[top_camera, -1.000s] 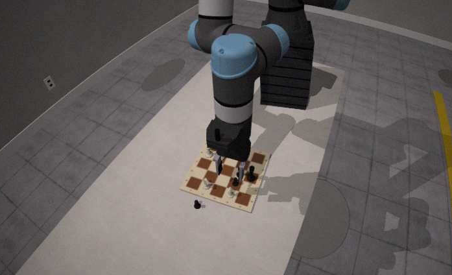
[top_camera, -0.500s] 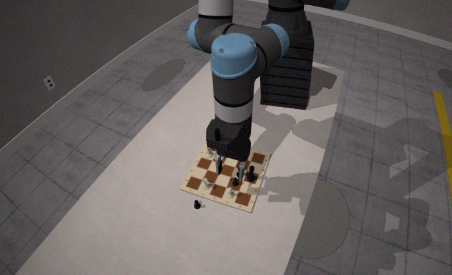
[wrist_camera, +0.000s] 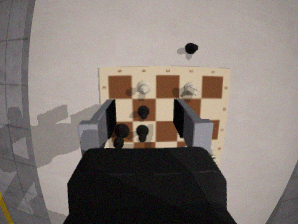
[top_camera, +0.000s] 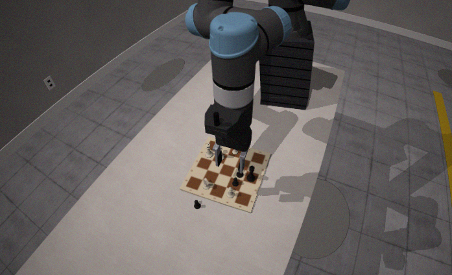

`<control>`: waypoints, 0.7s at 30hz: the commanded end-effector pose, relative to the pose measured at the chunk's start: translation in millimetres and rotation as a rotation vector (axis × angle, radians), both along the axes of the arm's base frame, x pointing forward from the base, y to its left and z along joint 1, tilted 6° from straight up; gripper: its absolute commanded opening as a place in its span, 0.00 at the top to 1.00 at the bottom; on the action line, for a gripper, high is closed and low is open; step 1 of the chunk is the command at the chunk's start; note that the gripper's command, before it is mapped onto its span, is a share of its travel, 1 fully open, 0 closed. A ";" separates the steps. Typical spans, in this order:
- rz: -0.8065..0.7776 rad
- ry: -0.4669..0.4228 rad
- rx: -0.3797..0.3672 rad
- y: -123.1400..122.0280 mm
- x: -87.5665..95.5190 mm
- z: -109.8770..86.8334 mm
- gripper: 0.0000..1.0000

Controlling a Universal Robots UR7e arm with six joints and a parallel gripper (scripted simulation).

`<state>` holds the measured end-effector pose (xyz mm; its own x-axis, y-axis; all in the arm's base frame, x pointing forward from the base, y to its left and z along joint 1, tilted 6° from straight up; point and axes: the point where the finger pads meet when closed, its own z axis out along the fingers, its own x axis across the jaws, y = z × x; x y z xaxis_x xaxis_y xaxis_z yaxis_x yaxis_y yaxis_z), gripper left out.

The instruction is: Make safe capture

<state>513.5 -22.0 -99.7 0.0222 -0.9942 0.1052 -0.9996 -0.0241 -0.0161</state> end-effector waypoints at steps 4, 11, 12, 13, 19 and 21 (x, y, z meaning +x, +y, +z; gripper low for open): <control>0.000 -0.002 0.000 2.7 0.2 27.7 0.00; 0.000 -0.002 0.000 3.4 0.0 34.0 0.00; 0.000 -0.002 0.000 3.4 0.0 34.1 0.00; 0.000 -0.002 0.000 3.4 0.0 34.2 0.00; 0.000 -0.002 0.000 3.4 0.0 34.2 0.00; 0.000 -0.002 0.000 3.4 0.0 34.2 0.00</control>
